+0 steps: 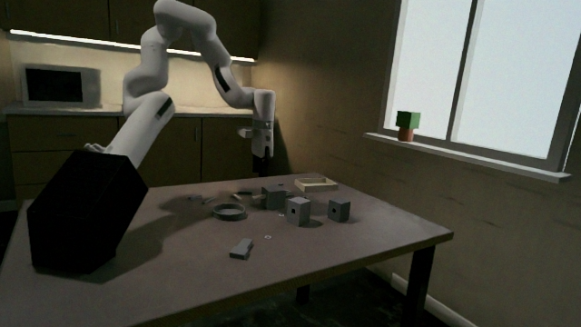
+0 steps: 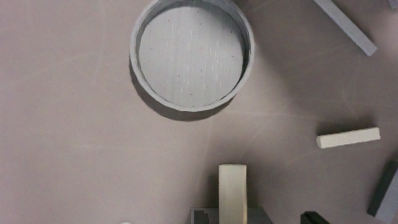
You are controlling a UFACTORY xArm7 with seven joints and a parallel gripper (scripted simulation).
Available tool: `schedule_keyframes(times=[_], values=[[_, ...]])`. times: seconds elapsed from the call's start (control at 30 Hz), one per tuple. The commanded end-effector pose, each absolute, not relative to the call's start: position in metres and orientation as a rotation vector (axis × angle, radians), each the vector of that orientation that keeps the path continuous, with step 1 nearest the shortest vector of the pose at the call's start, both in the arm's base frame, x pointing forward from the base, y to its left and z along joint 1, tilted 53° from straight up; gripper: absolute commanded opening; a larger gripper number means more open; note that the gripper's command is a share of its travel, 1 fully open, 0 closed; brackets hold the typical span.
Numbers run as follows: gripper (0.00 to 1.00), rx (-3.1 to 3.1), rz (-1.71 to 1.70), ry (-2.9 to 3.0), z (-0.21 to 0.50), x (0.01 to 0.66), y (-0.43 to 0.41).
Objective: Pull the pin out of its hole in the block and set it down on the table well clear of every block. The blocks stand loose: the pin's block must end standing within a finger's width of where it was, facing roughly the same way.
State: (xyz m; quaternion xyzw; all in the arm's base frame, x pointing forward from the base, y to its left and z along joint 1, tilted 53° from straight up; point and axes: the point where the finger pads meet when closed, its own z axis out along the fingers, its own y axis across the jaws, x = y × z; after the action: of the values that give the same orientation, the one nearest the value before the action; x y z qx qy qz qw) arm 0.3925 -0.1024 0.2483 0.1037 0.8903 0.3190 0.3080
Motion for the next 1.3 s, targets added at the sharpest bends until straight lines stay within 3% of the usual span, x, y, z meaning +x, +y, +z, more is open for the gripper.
schedule_keyframes(times=[0.0, 1.27], values=[[0.55, 0.276, 0.842, 2.351, 0.2492, 0.3928, -0.1035], [0.55, 0.260, 0.855, 2.362, 0.2463, 0.3943, -0.0969]])
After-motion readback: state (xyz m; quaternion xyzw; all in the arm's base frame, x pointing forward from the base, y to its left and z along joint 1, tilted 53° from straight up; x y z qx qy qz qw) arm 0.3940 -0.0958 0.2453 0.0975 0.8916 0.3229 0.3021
